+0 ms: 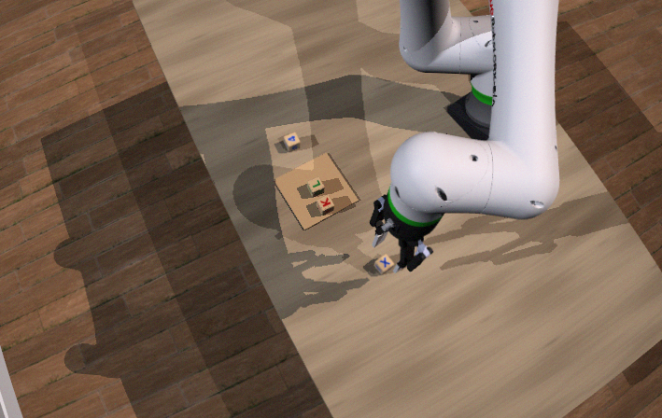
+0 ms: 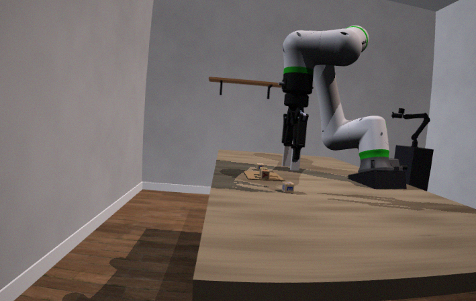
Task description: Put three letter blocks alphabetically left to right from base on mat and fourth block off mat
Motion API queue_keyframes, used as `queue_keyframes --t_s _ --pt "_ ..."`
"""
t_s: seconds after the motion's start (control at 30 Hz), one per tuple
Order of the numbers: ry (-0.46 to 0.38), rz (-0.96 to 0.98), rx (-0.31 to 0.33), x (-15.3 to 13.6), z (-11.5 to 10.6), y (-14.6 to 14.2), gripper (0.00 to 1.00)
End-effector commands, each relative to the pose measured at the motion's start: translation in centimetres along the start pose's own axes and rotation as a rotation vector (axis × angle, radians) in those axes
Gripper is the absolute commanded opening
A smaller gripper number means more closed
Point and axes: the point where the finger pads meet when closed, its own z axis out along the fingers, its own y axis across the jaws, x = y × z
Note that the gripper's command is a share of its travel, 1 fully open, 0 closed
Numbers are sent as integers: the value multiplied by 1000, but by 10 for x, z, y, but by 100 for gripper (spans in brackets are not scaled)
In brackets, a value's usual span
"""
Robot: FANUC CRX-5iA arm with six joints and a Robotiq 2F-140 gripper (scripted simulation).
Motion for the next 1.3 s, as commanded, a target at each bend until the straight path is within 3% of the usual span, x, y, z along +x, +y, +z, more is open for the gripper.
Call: queue_keyframes --t_s 0.0,0.7,1.27 --pt "0 0 0 0 3 0 40" --pt "0 0 0 0 31 1 40" --pt "0 0 0 0 37 1 40"
